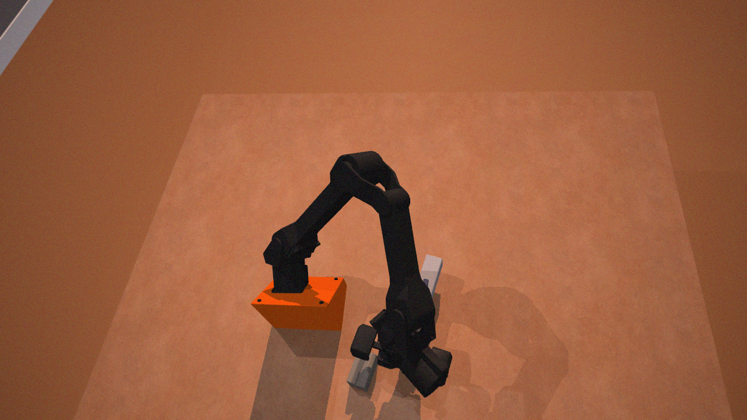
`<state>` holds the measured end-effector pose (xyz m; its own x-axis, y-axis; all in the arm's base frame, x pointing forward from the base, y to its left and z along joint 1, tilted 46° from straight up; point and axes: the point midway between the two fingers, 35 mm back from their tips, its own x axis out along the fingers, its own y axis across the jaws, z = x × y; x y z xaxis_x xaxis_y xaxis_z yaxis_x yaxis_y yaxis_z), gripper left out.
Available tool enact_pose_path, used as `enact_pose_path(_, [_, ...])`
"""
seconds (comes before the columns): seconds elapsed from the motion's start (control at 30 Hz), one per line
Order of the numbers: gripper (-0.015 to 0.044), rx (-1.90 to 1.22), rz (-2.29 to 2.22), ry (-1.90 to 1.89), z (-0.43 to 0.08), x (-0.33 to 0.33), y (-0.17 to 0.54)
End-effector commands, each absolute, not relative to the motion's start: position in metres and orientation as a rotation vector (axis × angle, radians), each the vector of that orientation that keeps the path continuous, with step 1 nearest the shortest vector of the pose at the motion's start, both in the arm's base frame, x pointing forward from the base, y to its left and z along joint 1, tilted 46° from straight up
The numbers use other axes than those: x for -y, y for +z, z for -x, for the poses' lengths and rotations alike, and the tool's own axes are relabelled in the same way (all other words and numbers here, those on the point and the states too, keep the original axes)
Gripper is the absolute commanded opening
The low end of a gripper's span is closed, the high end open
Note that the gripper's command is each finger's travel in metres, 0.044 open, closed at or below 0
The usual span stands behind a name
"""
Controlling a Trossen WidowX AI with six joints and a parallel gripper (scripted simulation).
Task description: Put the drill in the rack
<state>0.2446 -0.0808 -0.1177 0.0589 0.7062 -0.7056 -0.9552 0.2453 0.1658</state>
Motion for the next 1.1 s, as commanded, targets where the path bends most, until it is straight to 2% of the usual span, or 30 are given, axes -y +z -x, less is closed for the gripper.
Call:
enact_pose_path(0.0, [0.0000, -0.785, 0.395, 1.311, -0.242, 0.086, -0.123])
enact_pose_path(0.53, [0.0000, -0.786, 0.396, 1.310, -0.236, 0.101, -0.140])
enact_pose_path(1.07, [0.0420, -0.785, 0.396, 1.310, -0.239, 0.095, -0.134])
